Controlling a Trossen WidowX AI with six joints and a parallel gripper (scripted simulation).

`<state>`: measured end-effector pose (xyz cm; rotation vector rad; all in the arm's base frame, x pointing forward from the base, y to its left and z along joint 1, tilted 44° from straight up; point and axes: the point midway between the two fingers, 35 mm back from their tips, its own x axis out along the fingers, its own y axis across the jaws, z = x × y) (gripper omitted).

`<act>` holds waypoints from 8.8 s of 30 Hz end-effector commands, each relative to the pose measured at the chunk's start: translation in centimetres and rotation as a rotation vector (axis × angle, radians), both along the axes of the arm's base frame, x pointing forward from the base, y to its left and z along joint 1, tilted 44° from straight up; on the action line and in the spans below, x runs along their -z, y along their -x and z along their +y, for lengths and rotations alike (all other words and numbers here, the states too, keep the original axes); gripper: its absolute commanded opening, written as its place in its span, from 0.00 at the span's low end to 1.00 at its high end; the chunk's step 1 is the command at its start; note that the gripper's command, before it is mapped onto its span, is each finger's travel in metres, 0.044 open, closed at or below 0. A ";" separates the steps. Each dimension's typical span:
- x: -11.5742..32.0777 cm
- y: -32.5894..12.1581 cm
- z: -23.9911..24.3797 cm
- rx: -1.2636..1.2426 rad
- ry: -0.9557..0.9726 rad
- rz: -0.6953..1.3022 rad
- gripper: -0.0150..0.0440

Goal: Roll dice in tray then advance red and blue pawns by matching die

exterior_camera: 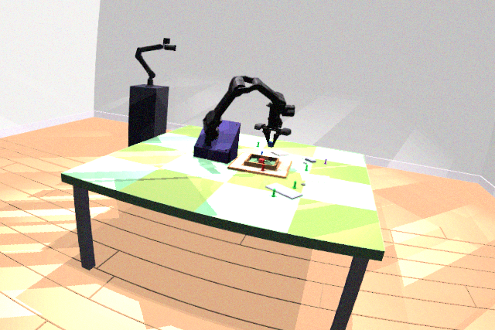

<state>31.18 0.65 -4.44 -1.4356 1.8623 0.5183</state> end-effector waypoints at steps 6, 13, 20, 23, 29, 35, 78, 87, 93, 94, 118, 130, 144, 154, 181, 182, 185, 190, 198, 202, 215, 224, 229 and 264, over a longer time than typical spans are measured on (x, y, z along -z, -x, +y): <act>-1.4 -0.6 -3.1 -0.135 -0.001 0.126 0.25; -1.2 -0.4 -3.2 -0.125 -0.051 0.133 0.25; -0.5 0.2 -3.5 -0.091 -0.286 0.125 0.25; -0.2 0.4 -3.6 -0.087 -0.386 0.110 0.25; 0.0 0.5 -3.6 -0.101 -0.579 0.054 0.25; 0.1 0.5 -3.8 -0.143 -0.756 -0.031 0.25; -4.5 6.0 -3.1 -0.161 -0.819 -0.067 0.39; -6.7 5.6 -1.0 -0.165 -0.824 -0.071 0.79; -7.2 5.6 -0.4 -0.161 -0.813 -0.063 1.00; -6.8 5.7 -0.4 -0.145 -0.776 -0.038 1.00; -6.2 3.4 -7.0 0.176 -0.014 -0.126 0.59; -10.7 1.4 -14.6 0.562 0.126 -0.509 0.59; -9.2 1.6 -16.2 0.562 0.126 -0.509 0.59; -8.0 1.8 -17.3 0.561 0.126 -0.509 0.59; -6.8 2.1 -18.5 0.561 0.128 -0.509 0.27; -6.8 2.1 -18.5 0.561 0.128 -0.509 0.26; -7.0 2.0 -18.2 0.561 0.127 -0.509 0.25; -9.1 1.1 -16.1 0.562 0.119 -0.509 0.25; -13.0 0.4 -12.3 0.563 0.116 -0.508 0.25; -15.1 0.5 -10.5 0.563 0.120 -0.508 0.25; -13.5 -1.6 -9.2 0.563 0.121 -0.509 0.25; -9.6 -4.3 -8.2 0.557 0.115 -0.505 0.25; -7.3 -5.6 -7.7 0.556 0.113 -0.505 0.25; 2.1 -7.6 -8.9 0.563 0.120 -0.514 0.25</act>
